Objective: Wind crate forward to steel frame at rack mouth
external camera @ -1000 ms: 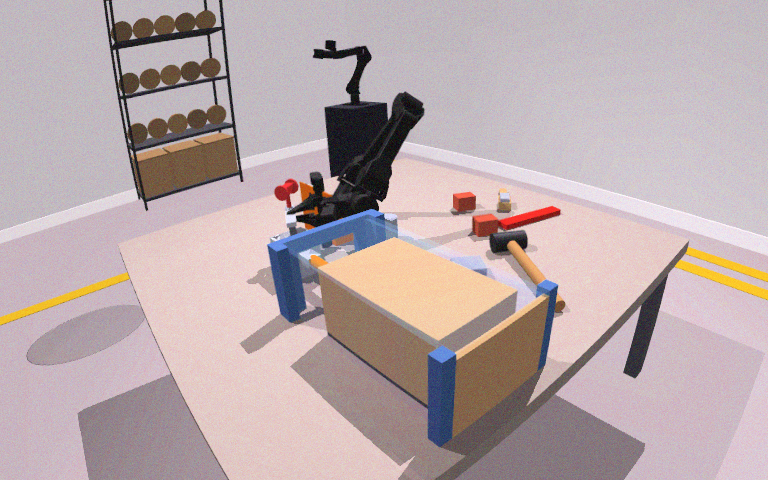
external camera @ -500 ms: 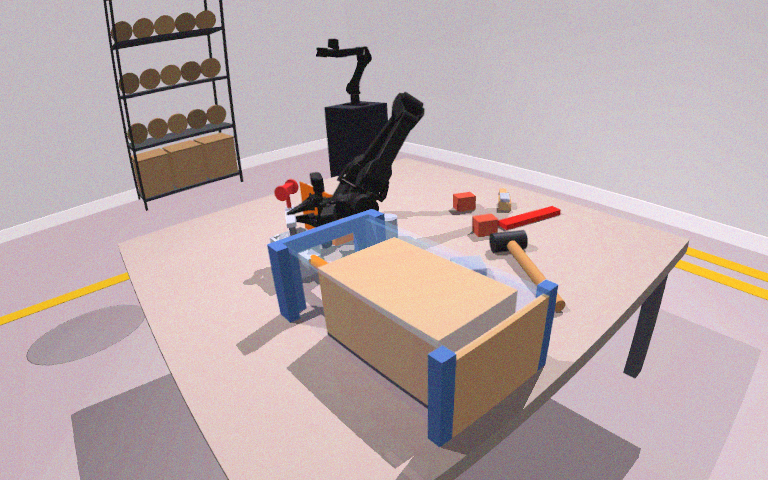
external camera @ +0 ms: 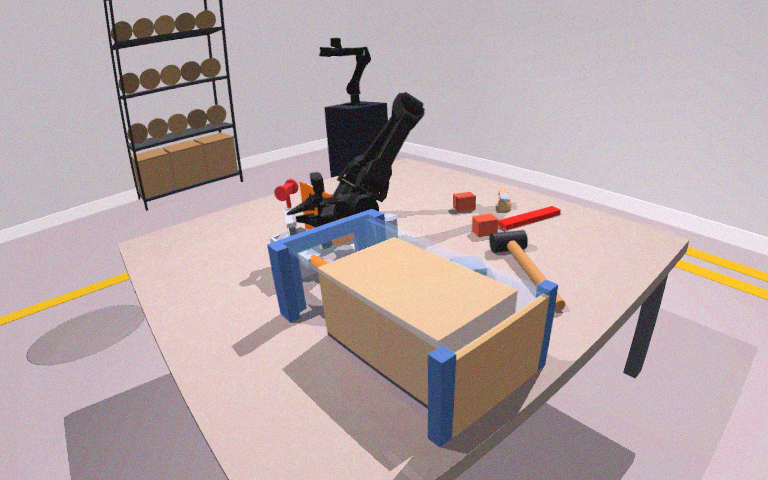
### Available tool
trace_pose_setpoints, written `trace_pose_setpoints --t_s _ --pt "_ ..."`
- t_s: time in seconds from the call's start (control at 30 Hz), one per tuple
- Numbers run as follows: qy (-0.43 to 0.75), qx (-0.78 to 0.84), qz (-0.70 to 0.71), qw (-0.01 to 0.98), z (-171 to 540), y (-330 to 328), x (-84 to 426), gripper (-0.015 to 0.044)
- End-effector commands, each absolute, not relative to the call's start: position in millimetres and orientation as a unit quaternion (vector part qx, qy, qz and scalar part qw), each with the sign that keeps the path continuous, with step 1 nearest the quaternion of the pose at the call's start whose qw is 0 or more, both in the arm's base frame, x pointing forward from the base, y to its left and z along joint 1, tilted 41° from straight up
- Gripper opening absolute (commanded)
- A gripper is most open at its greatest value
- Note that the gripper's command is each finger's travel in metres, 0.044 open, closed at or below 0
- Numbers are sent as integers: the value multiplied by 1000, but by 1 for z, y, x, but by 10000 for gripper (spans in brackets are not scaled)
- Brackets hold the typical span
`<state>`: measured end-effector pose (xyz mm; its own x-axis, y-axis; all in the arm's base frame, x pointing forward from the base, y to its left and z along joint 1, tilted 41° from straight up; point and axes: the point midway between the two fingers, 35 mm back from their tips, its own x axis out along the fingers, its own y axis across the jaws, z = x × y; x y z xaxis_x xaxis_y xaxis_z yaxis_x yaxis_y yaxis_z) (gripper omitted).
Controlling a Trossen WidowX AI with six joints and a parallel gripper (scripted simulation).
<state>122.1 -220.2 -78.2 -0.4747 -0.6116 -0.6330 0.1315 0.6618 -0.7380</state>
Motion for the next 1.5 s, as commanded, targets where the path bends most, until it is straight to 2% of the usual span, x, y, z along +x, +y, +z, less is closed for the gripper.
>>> trace_pose_setpoints --t_s 0.0,0.7,1.0,1.47 --pt "770 -156 -380 488 -78 -220 122 0" --pt "770 -156 -380 488 -79 -219 122 0" --pt "770 -156 -381 488 -79 -220 122 236" --pt "770 -156 -381 488 -79 -220 122 240"
